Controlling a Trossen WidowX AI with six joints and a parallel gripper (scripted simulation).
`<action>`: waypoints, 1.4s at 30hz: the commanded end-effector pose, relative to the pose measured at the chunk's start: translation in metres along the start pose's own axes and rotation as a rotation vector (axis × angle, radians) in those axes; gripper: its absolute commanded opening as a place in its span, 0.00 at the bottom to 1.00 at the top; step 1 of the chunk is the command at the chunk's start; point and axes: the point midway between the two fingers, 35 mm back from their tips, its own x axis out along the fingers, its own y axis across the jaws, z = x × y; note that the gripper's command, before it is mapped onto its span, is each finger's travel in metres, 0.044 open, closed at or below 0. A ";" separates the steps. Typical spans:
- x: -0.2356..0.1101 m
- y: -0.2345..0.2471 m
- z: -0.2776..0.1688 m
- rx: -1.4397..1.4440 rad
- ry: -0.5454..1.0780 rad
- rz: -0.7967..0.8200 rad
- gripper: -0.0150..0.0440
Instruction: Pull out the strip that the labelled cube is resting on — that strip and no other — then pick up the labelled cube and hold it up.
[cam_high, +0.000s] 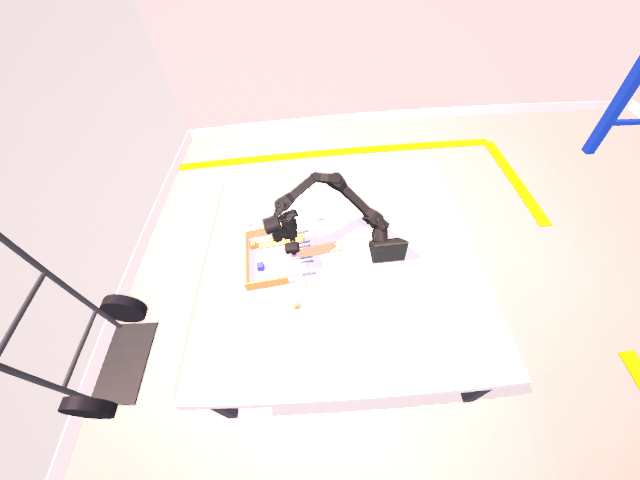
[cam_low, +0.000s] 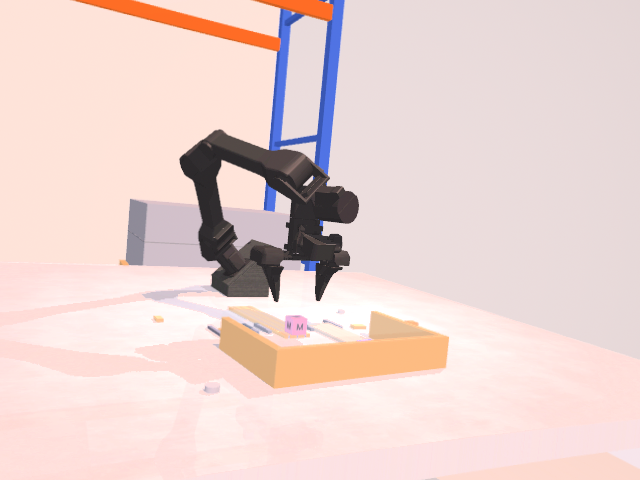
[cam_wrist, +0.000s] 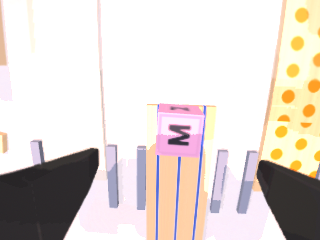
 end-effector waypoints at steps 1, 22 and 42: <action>0.001 -0.001 0.005 -0.003 -0.001 -0.003 0.87; 0.036 -0.001 0.006 -0.003 -0.001 -0.003 0.68; 0.054 -0.002 0.005 -0.003 -0.001 -0.005 0.68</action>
